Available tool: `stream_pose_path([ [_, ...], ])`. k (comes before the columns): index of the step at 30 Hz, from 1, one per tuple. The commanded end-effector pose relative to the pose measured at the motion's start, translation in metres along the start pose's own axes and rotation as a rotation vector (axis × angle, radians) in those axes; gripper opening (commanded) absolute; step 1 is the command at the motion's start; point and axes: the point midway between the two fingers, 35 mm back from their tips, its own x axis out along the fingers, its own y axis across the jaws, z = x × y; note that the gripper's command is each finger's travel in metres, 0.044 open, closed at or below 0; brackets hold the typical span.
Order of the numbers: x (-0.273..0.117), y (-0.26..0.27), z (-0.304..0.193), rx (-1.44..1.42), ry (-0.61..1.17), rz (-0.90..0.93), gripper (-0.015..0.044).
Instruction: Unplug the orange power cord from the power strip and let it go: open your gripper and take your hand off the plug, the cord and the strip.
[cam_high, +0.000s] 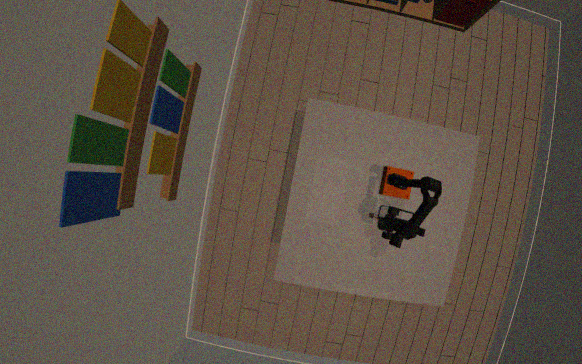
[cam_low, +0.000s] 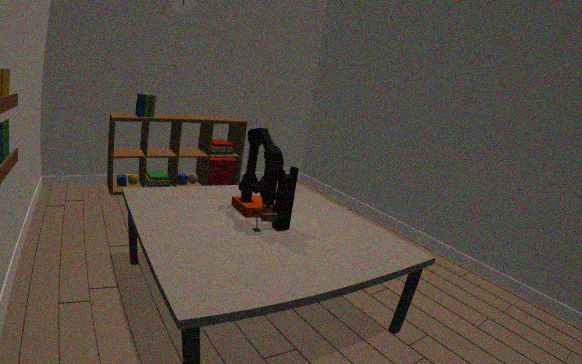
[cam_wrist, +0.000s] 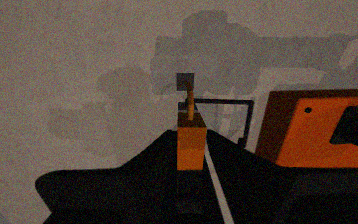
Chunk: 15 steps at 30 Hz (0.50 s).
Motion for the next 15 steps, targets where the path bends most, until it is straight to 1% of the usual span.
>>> stream_pose_path([
  [1, 0.0, 0.0, 0.0, 0.0, 0.0, 0.0, 0.0134],
  [4, 0.0, 0.0, 0.0, 0.0, 0.0, 0.0, 0.0055],
  [12, 0.0, 0.0, 0.0, 0.0, 0.0, 0.0, 0.0002],
  [15, 0.0, 0.0002, 0.0015, 0.0, 0.0, 0.0, 0.0],
])
